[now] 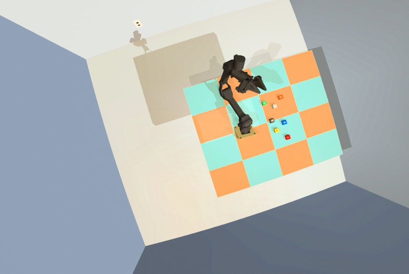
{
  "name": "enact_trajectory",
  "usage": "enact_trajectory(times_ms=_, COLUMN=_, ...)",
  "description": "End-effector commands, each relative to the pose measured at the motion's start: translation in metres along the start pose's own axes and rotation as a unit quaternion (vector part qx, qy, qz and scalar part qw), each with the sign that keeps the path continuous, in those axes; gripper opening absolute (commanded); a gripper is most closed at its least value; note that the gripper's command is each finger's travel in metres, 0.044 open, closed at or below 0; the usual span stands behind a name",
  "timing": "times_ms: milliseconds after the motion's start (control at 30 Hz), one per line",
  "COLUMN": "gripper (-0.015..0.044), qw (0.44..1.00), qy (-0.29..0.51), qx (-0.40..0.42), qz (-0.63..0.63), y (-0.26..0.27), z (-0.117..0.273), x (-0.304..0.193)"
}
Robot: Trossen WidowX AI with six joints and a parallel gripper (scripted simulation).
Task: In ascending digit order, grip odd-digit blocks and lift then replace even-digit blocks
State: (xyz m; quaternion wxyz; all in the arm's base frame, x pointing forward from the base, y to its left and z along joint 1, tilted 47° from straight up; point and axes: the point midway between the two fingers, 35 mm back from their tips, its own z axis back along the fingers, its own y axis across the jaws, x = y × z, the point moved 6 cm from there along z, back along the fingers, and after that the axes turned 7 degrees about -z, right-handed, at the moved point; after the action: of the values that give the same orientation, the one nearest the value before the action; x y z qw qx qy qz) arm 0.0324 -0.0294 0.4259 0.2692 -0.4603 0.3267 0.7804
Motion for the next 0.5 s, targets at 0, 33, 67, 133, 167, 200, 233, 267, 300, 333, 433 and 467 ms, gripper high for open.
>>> enact_trajectory(times_ms=0, gripper=0.0400, qw=1.000, qy=-0.003, qx=-0.003, qz=0.008, y=0.000, z=-0.002, x=0.000)
enact_trajectory(times_ms=33, gripper=0.0400, qw=0.999, qy=-0.013, qx=-0.014, qz=0.030, y=0.002, z=-0.010, x=-0.002)
enact_trajectory(times_ms=67, gripper=0.0400, qw=0.997, qy=-0.029, qx=-0.032, qz=0.068, y=0.003, z=-0.023, x=-0.003)
enact_trajectory(times_ms=133, gripper=0.0400, qw=0.982, qy=-0.061, qx=-0.082, qz=0.160, y=0.005, z=-0.053, x=-0.005)
enact_trajectory(times_ms=167, gripper=0.0400, qw=0.970, qy=-0.073, qx=-0.108, qz=0.206, y=0.005, z=-0.069, x=-0.006)
enact_trajectory(times_ms=200, gripper=0.0400, qw=0.955, qy=-0.084, qx=-0.136, qz=0.250, y=0.004, z=-0.084, x=-0.006)
enact_trajectory(times_ms=233, gripper=0.0400, qw=0.939, qy=-0.091, qx=-0.162, qz=0.291, y=0.003, z=-0.098, x=-0.005)
enact_trajectory(times_ms=267, gripper=0.0400, qw=0.926, qy=-0.094, qx=-0.180, qz=0.317, y=0.002, z=-0.107, x=-0.004)
enact_trajectory(times_ms=300, gripper=0.0400, qw=0.912, qy=-0.096, qx=-0.199, qz=0.346, y=0.000, z=-0.116, x=-0.003)
enact_trajectory(times_ms=333, gripper=0.0400, qw=0.897, qy=-0.097, qx=-0.217, qz=0.373, y=-0.001, z=-0.126, x=-0.002)
enact_trajectory(times_ms=433, gripper=0.0400, qw=0.847, qy=-0.093, qx=-0.270, qz=0.448, y=-0.007, z=-0.151, x=0.001)
enact_trajectory(times_ms=467, gripper=0.0400, qw=0.831, qy=-0.090, qx=-0.286, qz=0.469, y=-0.009, z=-0.159, x=0.003)
